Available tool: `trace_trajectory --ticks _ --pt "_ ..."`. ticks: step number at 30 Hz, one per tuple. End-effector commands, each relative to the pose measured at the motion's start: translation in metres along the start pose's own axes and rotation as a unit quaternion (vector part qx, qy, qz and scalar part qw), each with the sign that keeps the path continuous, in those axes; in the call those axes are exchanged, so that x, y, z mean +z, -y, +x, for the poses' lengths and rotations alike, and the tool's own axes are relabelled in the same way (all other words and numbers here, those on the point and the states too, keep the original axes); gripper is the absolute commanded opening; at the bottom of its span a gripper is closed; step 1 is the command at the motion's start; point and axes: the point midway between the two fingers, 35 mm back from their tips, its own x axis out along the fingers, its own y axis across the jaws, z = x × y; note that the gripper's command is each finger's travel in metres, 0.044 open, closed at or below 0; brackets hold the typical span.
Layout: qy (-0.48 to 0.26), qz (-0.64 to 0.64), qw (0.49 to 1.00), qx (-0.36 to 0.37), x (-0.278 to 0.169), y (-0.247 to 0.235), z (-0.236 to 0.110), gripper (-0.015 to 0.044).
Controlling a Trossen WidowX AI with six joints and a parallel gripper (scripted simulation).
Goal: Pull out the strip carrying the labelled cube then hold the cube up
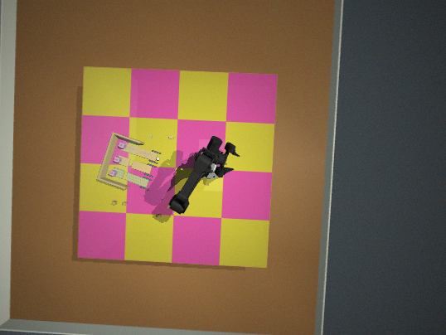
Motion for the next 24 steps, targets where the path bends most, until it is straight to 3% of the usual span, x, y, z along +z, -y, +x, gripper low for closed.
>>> trace_trajectory --ticks 1,7,13,24 --pt "0.075 0.042 0.993 -0.079 0.032 0.036 -0.016 0.0400" --pt "0.211 0.092 0.958 -0.173 0.084 0.076 -0.060 0.0400" --pt "0.366 0.117 0.897 -0.220 0.136 0.093 -0.124 0.0400" --pt "0.597 0.066 0.769 -0.216 0.199 0.052 -0.246 0.0400"
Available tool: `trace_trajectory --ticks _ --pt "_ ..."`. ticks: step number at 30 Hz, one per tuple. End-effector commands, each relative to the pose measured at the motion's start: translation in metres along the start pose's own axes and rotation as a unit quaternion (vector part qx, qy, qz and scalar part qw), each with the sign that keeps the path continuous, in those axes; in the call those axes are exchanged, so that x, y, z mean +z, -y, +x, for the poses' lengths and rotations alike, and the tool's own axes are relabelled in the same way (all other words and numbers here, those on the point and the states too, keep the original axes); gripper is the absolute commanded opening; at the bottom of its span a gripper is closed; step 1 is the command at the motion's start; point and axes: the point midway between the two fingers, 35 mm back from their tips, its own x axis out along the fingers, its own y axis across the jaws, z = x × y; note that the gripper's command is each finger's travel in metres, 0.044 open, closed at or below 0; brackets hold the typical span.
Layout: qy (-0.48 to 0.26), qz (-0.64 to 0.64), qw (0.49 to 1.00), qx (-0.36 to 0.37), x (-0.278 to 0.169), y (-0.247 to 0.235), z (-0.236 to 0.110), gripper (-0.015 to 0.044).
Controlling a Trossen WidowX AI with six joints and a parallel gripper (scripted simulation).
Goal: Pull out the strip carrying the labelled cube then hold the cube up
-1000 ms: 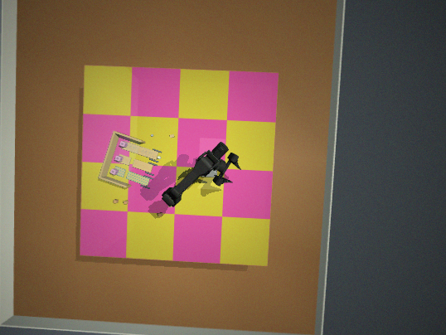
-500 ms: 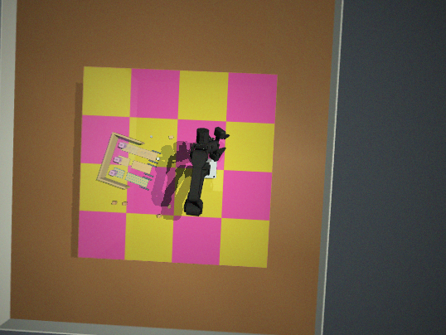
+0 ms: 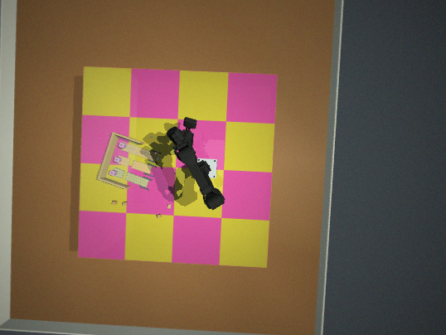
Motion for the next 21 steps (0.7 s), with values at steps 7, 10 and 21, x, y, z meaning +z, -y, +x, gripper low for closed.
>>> trace_trajectory --ticks 7,10,21 --pt "0.232 0.061 0.963 0.120 0.125 -0.062 -0.046 0.0400" --pt "0.288 0.076 0.937 0.180 0.154 -0.089 -0.072 0.0400" --pt "0.388 0.089 0.821 0.410 0.201 -0.188 -0.185 0.0400"
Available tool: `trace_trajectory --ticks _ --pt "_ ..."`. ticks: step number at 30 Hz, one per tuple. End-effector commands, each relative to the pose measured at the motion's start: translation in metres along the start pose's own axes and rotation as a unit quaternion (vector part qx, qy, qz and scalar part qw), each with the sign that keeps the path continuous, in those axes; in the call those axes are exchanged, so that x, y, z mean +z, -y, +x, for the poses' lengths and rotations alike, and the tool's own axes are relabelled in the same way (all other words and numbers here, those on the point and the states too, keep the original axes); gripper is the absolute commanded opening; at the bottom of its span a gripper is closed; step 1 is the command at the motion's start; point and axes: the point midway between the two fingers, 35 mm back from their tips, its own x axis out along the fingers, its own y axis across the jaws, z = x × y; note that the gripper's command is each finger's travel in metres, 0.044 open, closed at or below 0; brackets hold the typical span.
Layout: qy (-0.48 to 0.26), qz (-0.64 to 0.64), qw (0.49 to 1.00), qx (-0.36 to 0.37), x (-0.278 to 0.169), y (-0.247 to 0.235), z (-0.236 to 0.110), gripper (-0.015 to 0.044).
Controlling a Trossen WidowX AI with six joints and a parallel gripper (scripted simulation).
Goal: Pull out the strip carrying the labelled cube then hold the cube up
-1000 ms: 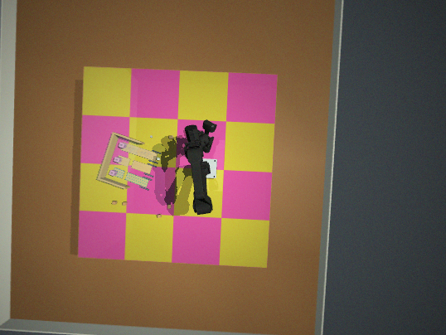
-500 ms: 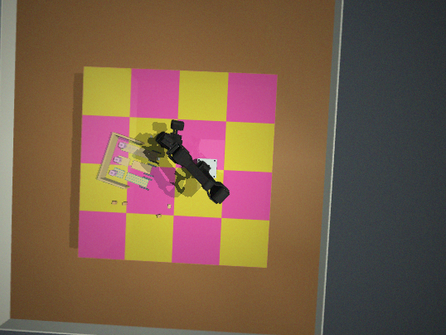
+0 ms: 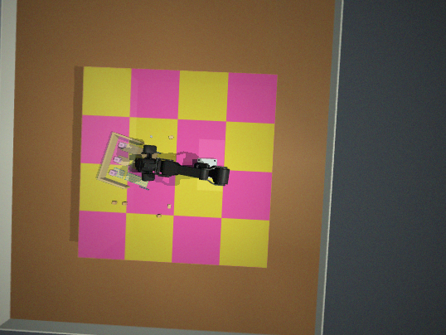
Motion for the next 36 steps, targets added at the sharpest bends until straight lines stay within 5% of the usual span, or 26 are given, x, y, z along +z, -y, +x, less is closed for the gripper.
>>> trace_trajectory --ticks 1,22,36 --pt "0.009 0.020 0.998 0.051 0.007 -0.030 0.004 0.0400" --pt "0.009 0.020 0.998 0.051 0.007 -0.030 0.004 0.0400" --pt "-0.302 0.073 0.950 0.009 -0.025 0.005 0.079 0.0033"
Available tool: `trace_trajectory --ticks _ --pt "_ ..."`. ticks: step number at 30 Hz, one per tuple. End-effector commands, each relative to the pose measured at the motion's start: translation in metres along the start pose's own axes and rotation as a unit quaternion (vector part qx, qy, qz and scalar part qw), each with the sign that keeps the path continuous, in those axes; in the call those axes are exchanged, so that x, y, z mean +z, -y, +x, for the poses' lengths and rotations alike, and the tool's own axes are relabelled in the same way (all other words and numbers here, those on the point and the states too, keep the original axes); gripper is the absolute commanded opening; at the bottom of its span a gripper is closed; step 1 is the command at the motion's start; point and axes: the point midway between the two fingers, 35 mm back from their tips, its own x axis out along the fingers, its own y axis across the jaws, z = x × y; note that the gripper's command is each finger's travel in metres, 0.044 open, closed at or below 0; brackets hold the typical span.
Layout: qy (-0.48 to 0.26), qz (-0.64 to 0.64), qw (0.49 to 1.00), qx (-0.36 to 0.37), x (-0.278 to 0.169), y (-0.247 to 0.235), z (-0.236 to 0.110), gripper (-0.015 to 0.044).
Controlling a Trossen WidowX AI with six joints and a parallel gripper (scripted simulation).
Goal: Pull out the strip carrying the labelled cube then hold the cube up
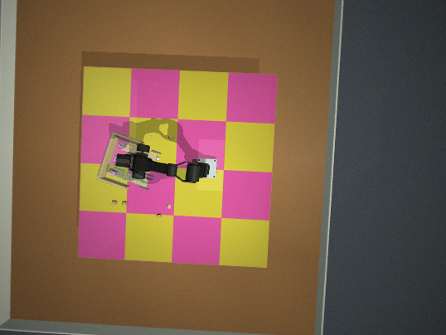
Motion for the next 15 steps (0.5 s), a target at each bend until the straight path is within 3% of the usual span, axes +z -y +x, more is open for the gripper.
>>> trace_trajectory --ticks 1,7,15 --pt "-0.103 0.030 0.994 -0.013 -0.004 0.014 0.028 0.0006" --pt "-0.231 0.067 0.970 -0.025 -0.014 0.032 0.061 0.0000" --pt "-0.235 0.069 0.969 -0.025 -0.015 0.033 0.064 0.0000"
